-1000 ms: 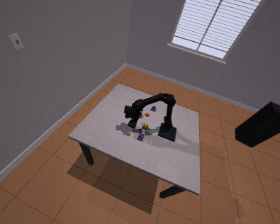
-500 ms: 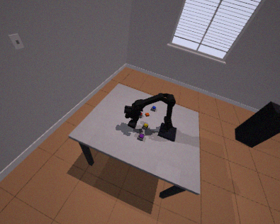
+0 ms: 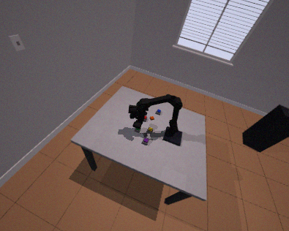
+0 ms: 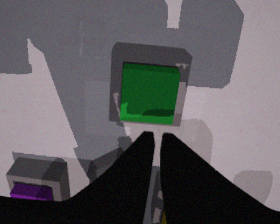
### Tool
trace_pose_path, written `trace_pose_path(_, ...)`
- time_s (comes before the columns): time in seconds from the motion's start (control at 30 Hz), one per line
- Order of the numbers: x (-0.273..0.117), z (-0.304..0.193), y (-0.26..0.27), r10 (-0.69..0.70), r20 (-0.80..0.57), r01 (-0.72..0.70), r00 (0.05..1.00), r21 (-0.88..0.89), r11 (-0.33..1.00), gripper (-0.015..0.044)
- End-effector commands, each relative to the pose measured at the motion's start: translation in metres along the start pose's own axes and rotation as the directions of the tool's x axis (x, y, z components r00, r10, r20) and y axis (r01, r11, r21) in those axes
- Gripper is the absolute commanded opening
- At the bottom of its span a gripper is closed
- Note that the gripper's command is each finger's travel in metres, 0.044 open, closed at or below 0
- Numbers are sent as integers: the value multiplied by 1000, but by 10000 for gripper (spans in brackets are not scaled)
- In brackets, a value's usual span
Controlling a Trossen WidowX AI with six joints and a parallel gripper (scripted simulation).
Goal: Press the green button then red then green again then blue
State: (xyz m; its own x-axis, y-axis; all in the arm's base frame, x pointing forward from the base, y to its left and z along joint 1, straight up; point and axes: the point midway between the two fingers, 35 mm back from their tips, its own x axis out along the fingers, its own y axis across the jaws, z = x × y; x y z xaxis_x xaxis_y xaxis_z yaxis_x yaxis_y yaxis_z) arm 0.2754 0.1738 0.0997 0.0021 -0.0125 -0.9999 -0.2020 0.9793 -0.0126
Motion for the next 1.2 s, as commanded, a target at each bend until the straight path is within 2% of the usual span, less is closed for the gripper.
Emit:
trace_pose_path(0.0, -45, 1, 1, 15, 25, -16, 1000, 5, 1000, 20)
trace_pose_path(0.27, -47, 3, -10, 15, 25, -15, 1000, 6, 1000, 20)
trace_pose_path(0.6, -45, -8, -152, 2, 25, -3, 1000, 6, 1000, 20)
trace_pose_path(0.87, -43, -8, -155, 2, 25, -2, 1000, 6, 1000, 20)
trace_pose_path(1.03, 9, -7, -155, 2, 25, -2, 1000, 6, 1000, 20)
trace_pose_path(1.17, 17, -7, -155, 2, 25, -2, 1000, 6, 1000, 20)
